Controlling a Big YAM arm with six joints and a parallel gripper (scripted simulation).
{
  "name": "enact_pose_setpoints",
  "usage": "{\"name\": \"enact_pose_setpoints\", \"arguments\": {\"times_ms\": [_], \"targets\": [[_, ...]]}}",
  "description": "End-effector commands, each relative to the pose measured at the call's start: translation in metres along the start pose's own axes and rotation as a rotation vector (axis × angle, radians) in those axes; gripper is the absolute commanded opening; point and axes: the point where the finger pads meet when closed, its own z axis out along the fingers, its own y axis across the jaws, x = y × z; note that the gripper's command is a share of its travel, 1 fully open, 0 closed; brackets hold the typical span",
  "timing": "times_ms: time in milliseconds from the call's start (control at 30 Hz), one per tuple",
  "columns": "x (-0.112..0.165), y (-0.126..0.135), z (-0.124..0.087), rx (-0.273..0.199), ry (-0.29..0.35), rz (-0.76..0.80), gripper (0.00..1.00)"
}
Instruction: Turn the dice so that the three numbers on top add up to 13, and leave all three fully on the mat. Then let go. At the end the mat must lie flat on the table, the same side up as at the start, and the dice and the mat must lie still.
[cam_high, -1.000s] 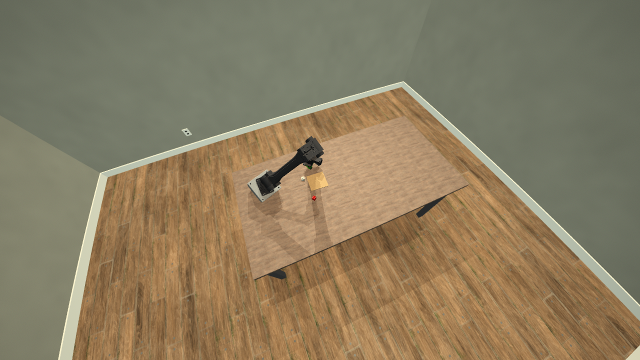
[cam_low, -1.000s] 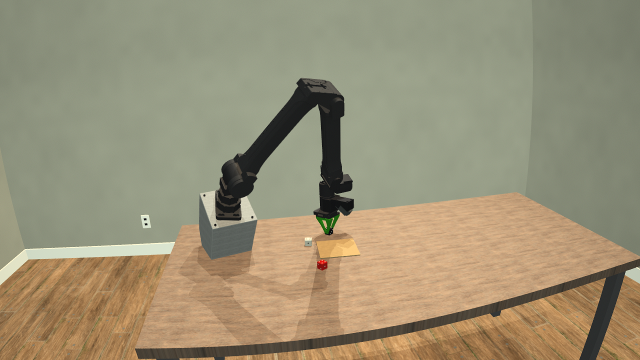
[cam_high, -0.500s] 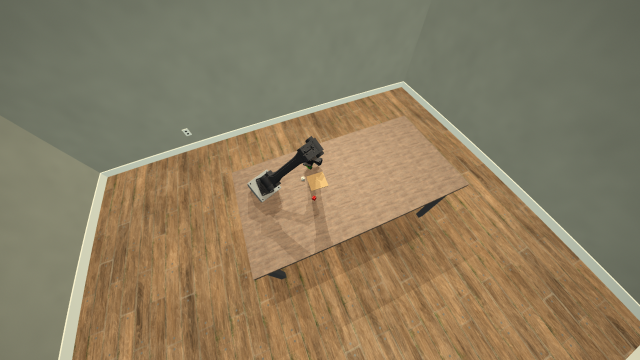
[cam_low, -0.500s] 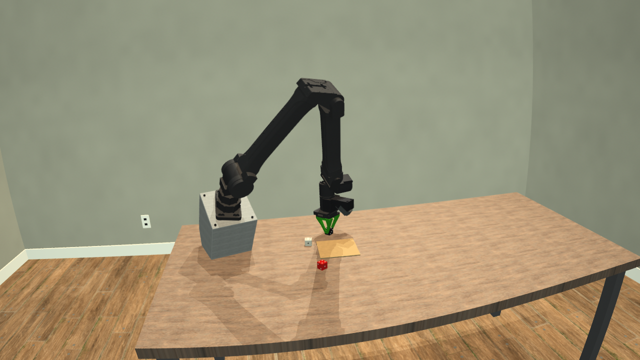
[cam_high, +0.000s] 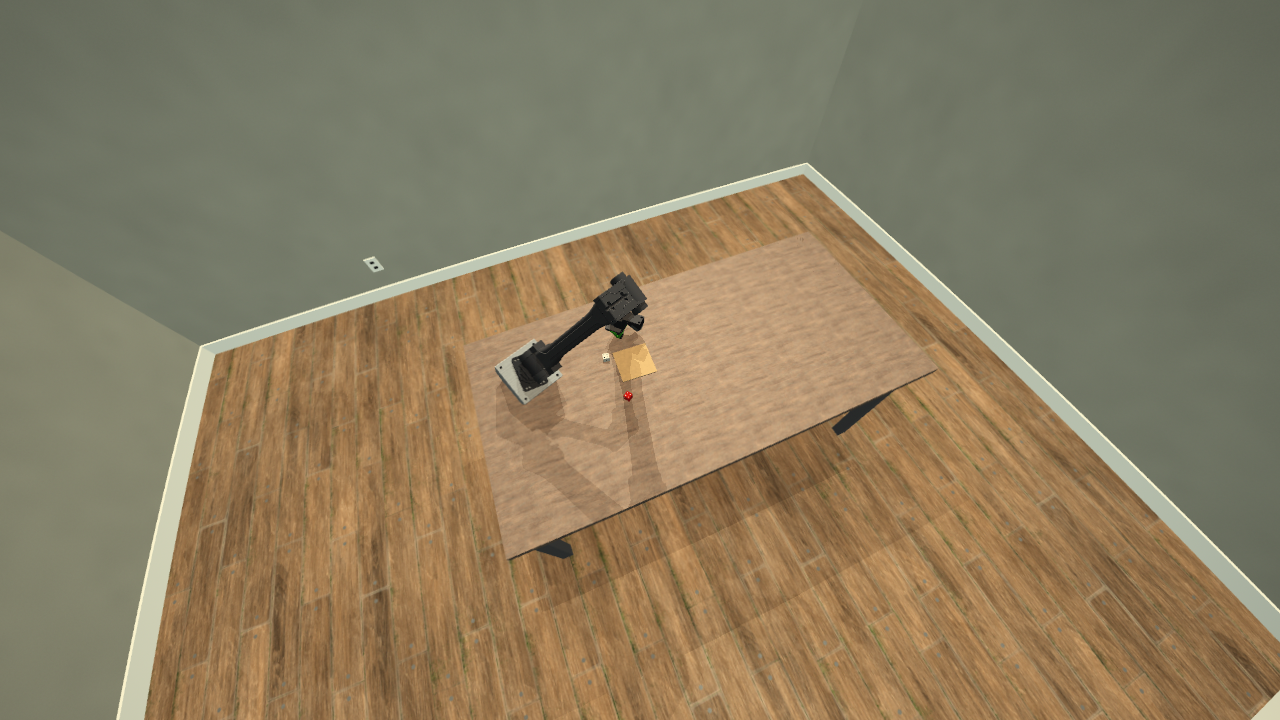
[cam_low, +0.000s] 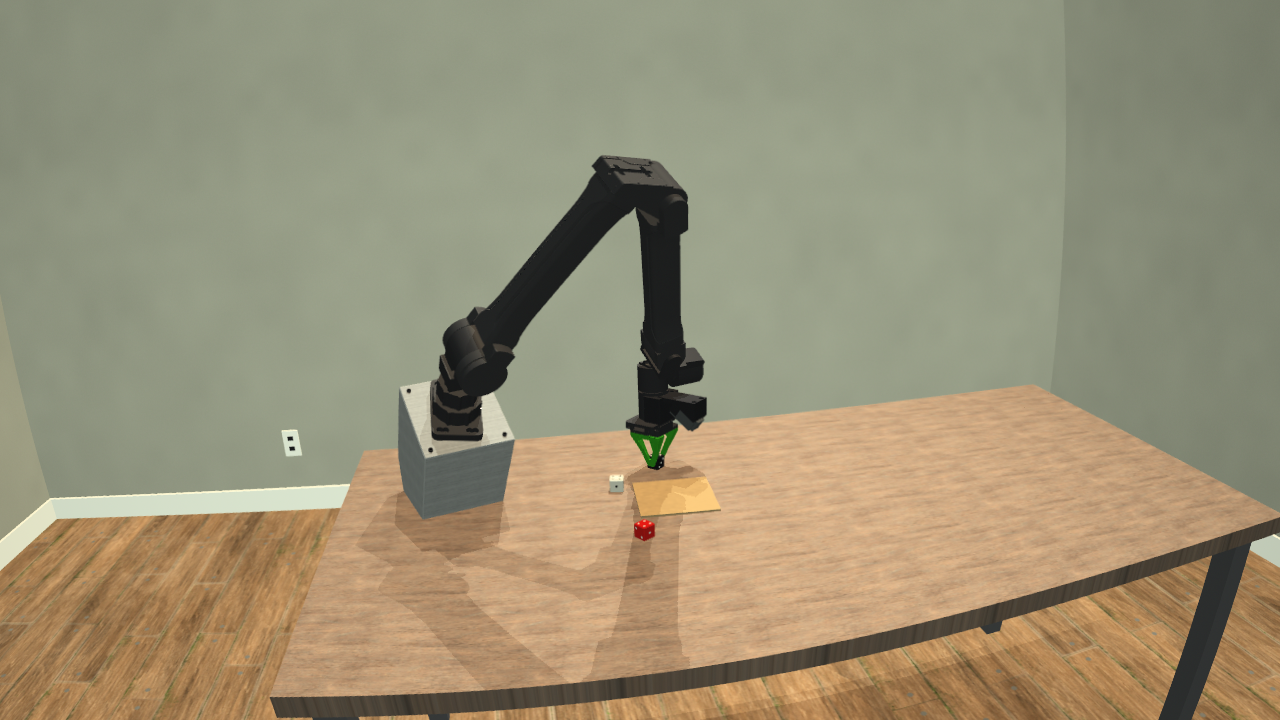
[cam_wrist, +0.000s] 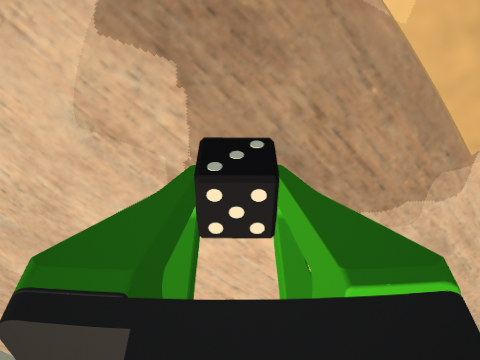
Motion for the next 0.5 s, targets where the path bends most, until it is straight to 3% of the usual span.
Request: {"name": "enact_pose_setpoints", "arguments": {"times_ms": [0,300,367,400,467], "targets": [[-0.001,0.007,-0.027,-0.024,-0.015,0.002,0.2],[-0.008,0.022,-0.099,-0.055,-0.018,0.022,0.2],[-0.008,0.022,-0.099,-0.055,-0.018,0.022,0.2],[-0.01,0.001,-0.09,-0.013,-0.004,0.033,0.2],[0.0,0.005,-0.092,-0.001,-0.003,0.008,0.2]]}}
